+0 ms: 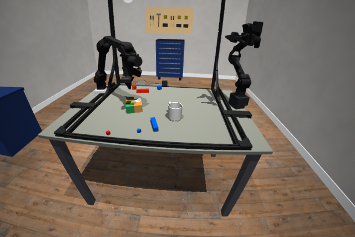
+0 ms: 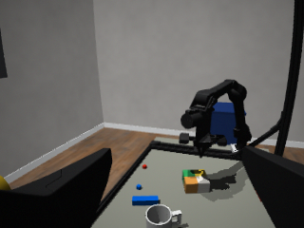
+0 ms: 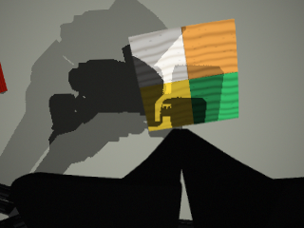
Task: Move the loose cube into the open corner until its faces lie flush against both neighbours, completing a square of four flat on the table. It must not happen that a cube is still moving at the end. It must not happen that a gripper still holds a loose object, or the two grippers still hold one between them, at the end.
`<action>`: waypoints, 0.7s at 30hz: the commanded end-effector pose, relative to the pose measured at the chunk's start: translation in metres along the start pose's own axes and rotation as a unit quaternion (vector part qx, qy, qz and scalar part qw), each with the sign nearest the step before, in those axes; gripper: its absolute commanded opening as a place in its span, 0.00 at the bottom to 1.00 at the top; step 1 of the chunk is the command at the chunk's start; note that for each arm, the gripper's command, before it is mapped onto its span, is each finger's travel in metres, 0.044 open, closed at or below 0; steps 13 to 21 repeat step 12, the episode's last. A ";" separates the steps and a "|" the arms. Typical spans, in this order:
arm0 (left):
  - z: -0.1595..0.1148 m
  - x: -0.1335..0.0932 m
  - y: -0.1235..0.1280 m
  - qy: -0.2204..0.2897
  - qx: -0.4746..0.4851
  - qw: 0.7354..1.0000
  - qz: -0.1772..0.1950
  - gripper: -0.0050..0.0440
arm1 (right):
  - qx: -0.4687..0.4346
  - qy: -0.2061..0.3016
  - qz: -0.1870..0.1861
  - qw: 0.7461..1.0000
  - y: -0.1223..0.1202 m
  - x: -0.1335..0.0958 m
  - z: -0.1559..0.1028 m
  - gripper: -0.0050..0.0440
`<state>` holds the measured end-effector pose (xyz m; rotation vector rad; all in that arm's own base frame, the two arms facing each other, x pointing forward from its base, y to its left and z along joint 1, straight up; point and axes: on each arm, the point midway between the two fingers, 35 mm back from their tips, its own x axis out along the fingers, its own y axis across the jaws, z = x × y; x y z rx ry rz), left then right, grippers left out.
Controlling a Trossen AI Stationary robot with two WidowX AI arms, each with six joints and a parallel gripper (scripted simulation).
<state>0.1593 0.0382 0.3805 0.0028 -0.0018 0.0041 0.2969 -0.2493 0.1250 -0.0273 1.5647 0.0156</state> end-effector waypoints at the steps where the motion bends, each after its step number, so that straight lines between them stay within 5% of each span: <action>1: 0.000 0.000 -0.001 0.000 -0.002 1.000 -0.002 0.92 | 0.014 0.003 0.004 1.000 -0.007 -0.002 0.004 0.10; 8: 0.000 0.000 -0.001 0.000 -0.002 1.000 -0.002 0.92 | 0.014 0.003 0.004 1.000 -0.007 -0.002 0.004 0.10; 12: 0.000 0.000 -0.001 0.000 -0.002 1.000 -0.002 0.92 | 0.014 0.003 0.004 1.000 -0.007 -0.002 0.004 0.30; 21: 0.000 0.000 -0.001 0.000 -0.002 1.000 -0.002 0.92 | 0.014 0.003 0.004 1.000 -0.007 -0.002 0.004 0.30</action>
